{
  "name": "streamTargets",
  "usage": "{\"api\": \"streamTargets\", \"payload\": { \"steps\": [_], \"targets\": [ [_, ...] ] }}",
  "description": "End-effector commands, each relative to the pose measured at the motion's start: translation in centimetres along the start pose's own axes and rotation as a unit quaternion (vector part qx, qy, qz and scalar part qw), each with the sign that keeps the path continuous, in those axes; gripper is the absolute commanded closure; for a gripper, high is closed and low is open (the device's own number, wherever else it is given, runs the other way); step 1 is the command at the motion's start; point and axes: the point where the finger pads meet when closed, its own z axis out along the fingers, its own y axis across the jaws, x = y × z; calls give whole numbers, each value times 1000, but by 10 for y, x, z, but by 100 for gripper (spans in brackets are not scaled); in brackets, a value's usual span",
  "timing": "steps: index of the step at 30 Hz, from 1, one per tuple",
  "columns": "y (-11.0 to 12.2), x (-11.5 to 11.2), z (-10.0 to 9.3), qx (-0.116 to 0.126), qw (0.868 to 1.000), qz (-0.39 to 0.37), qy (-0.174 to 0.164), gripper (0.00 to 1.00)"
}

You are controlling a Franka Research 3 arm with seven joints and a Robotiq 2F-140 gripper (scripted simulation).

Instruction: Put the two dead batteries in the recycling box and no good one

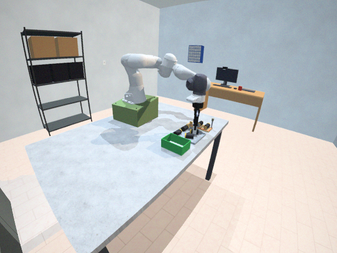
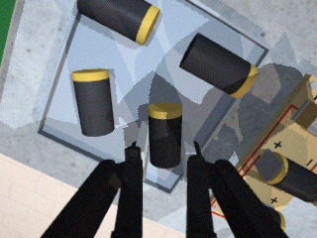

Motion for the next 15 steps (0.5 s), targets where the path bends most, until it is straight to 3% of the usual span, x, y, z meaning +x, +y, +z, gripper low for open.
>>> {"api": "streamTargets", "payload": {
  "steps": [1, 10, 15],
  "targets": [
    [0, 0, 2, 0, 1000, -2, 0, 84],
    [0, 0, 0, 0, 1000, -2, 0, 84],
    [0, 0, -19, 0, 1000, -2, 0, 84]
  ]
}}
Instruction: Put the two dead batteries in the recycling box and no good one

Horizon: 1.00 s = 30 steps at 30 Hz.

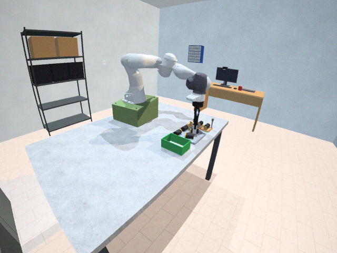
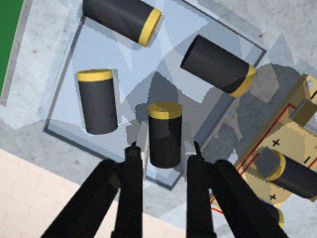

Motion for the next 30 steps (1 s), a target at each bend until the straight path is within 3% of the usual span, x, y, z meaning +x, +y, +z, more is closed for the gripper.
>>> {"api": "streamTargets", "payload": {
  "steps": [1, 6, 16, 23, 30],
  "targets": [
    [1, -1, -17, -1, 1000, -3, -1, 84],
    [1, -1, -34, -1, 1000, -3, -1, 84],
    [1, -1, -40, -1, 1000, -3, -1, 84],
    [1, -1, -105, -1, 1000, -3, -1, 84],
    [1, -1, -108, -1, 1000, -2, -1, 84]
  ]
}}
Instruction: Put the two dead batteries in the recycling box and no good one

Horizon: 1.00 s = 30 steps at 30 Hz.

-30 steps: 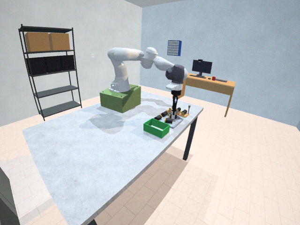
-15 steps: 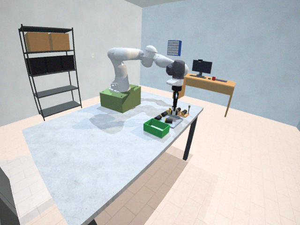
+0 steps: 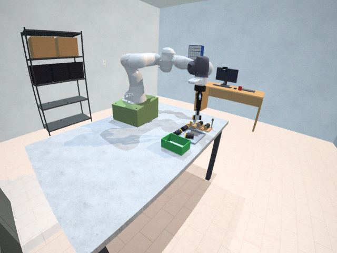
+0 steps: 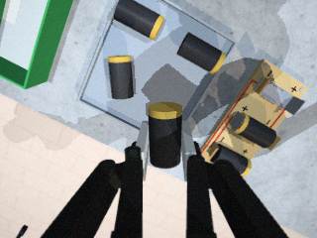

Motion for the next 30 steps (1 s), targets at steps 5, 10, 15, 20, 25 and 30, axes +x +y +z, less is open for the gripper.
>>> {"api": "streamTargets", "payload": {
  "steps": [5, 10, 15, 20, 25, 30],
  "targets": [
    [2, 4, 0, -3, 1000, 15, 6, 84],
    [2, 4, 0, -3, 997, 80, 6, 84],
    [2, 4, 0, -2, 989, 148, 6, 84],
    [2, 4, 0, -1, 954, 299, 7, 84],
    [2, 4, 0, 0, 882, 472, 7, 84],
    [2, 4, 0, 1, 821, 570, 7, 84]
  ]
}}
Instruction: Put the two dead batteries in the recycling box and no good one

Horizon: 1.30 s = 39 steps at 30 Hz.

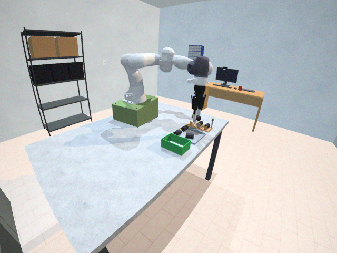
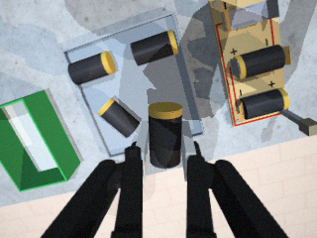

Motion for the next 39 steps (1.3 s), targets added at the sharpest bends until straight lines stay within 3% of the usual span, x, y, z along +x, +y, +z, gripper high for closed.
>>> {"api": "streamTargets", "payload": {
  "steps": [1, 6, 11, 15, 17, 20, 23, 34, 39],
  "targets": [
    [0, 0, -1, 0, 968, 250, 0, 84],
    [0, 0, -1, 0, 911, 412, 0, 84],
    [0, 0, -1, 0, 852, 524, 0, 84],
    [0, 0, -1, 0, 818, 575, 0, 84],
    [0, 0, -1, 0, 818, 575, 0, 84],
    [0, 0, -1, 0, 805, 594, 0, 84],
    [0, 0, -1, 0, 800, 600, 0, 84],
    [0, 1, -1, 0, 800, 601, 0, 84],
    [21, 25, -1, 0, 800, 601, 0, 84]
  ]
}}
